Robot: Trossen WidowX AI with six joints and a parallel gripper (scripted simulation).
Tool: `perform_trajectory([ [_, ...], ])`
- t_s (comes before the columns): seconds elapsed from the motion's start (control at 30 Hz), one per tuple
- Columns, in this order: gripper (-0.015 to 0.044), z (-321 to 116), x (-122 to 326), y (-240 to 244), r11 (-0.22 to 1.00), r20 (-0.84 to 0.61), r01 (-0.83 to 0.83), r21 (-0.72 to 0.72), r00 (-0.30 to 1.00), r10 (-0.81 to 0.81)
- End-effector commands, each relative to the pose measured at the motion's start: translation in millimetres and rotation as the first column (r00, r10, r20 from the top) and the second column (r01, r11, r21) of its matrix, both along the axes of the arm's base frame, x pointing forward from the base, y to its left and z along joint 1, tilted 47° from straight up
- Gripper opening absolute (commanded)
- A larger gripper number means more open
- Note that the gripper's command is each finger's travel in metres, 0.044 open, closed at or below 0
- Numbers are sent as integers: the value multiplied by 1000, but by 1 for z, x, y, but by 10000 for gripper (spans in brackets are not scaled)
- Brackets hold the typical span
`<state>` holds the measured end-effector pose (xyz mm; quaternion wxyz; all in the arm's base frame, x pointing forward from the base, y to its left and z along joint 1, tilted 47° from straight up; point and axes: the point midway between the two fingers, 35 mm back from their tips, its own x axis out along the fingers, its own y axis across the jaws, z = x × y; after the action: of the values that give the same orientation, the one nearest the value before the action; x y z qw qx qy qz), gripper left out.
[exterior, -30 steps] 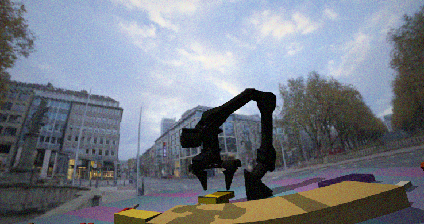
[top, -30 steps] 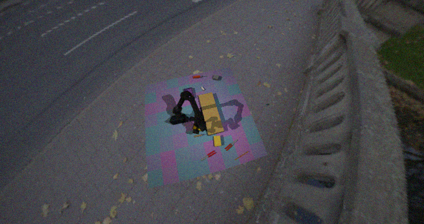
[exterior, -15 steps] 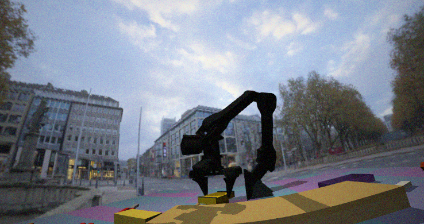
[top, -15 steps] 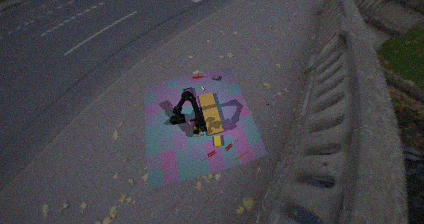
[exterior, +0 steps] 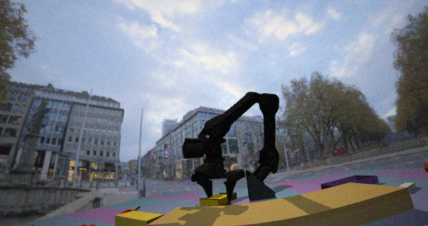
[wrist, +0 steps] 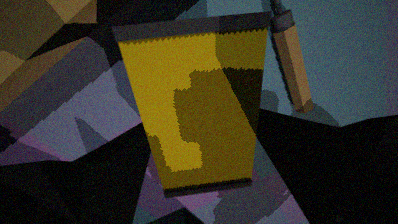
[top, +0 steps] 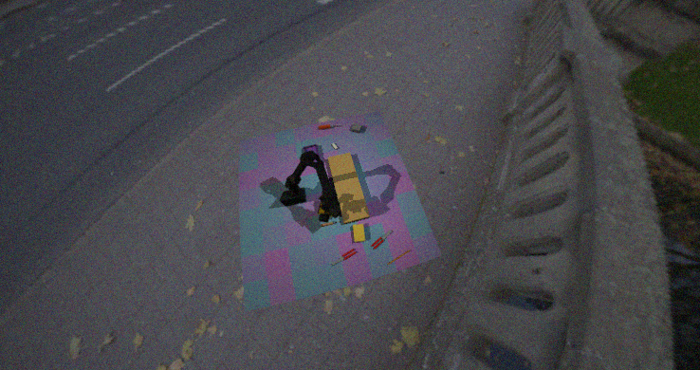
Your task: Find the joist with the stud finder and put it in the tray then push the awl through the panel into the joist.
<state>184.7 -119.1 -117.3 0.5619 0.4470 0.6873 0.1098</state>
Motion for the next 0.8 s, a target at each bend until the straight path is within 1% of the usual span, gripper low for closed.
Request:
perform_trajectory([
  [0.0, 288, -1, 0, 1, 1000, -3, 4, 3, 1000, -4],
  [0.03, 281, -1, 0, 1, 1000, -3, 4, 3, 1000, -4],
  [0.37, 19, 10, -1, -11, 1000, -3, 4, 3, 1000, -4],
  [0.4, 0, 12, -1, -12, 1000, -3, 4, 2, 1000, -4],
  [0.63, 0, 23, -3, -23, 1000, -4, 4, 2, 1000, -4],
  [0.77, 0, 22, -4, -26, 1000, -4, 4, 2, 1000, -4],
])
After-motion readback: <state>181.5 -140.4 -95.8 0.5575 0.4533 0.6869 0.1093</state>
